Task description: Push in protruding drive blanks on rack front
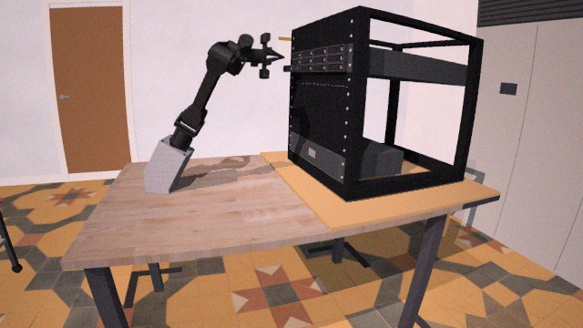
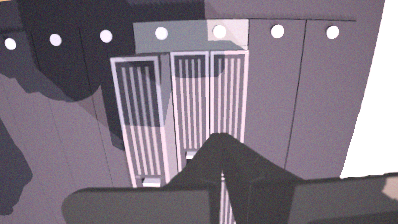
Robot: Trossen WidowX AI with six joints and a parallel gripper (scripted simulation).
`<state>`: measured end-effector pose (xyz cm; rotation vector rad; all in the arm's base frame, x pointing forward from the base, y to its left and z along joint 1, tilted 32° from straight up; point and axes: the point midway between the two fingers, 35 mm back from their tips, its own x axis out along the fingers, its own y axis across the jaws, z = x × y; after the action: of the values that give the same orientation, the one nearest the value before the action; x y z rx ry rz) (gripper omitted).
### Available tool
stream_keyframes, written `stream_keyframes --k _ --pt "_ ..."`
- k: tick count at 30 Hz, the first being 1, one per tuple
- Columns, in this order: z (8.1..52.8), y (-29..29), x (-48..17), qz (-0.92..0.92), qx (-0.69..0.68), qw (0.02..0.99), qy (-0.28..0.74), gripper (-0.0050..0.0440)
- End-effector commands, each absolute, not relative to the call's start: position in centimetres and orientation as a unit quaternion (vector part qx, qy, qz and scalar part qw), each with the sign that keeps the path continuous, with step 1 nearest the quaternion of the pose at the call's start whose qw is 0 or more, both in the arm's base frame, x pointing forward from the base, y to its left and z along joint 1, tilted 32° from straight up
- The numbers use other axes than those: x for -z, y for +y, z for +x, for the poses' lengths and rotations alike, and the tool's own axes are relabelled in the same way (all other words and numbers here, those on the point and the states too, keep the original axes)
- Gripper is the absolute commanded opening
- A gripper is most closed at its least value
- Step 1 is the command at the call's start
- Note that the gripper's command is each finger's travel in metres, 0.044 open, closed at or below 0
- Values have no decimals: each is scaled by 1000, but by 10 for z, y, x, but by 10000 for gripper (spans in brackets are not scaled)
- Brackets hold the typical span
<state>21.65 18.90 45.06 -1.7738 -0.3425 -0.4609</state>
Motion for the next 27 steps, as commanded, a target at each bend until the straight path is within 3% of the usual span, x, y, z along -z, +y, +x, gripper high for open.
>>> stream_keyframes --k 1,27 --pt "215 183 -462 -752 205 608 -151 -50" --pt "216 187 -456 -759 201 601 -149 -50"
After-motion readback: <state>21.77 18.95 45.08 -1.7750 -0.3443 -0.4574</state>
